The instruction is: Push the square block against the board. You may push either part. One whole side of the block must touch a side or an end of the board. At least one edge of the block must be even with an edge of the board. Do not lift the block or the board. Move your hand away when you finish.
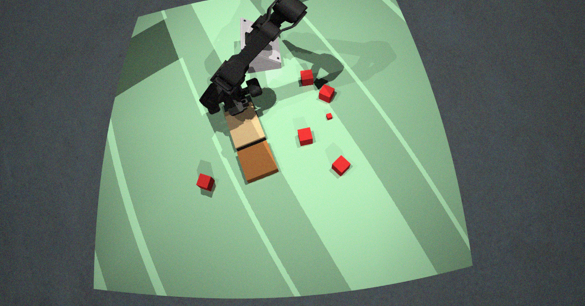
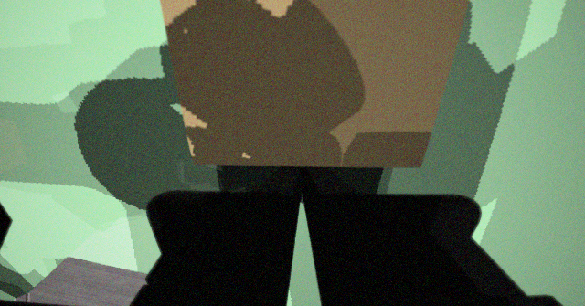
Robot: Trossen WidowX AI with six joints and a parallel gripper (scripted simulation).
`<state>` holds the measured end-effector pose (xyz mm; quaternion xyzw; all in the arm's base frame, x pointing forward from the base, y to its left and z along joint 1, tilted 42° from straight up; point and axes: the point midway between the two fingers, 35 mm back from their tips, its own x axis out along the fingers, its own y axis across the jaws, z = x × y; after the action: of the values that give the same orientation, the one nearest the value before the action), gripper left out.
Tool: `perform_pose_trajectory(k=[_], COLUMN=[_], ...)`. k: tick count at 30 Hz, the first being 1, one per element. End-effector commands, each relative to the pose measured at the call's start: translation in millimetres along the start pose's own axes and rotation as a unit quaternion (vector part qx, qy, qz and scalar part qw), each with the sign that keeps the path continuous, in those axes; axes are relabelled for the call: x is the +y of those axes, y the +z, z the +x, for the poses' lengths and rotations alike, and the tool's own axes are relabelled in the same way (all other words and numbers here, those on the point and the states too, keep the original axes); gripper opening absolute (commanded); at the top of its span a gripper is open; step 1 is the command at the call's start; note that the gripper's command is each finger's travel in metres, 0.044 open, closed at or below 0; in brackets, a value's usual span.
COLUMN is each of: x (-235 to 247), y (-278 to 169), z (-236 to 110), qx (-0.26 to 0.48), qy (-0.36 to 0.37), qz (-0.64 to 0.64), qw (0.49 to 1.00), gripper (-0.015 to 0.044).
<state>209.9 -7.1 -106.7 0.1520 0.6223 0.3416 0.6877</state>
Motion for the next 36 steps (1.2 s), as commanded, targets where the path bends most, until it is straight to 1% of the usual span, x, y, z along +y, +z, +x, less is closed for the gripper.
perform_pose_trajectory(k=[1, 36], x=[-1.3, -1.1], y=[6.7, -47.2], z=[-0.5, 0.1], qx=[-0.004, -0.003], qy=[-0.002, -0.002], qz=[-0.005, -0.004], qw=[1.0, 1.0], gripper=[0.0, 0.0])
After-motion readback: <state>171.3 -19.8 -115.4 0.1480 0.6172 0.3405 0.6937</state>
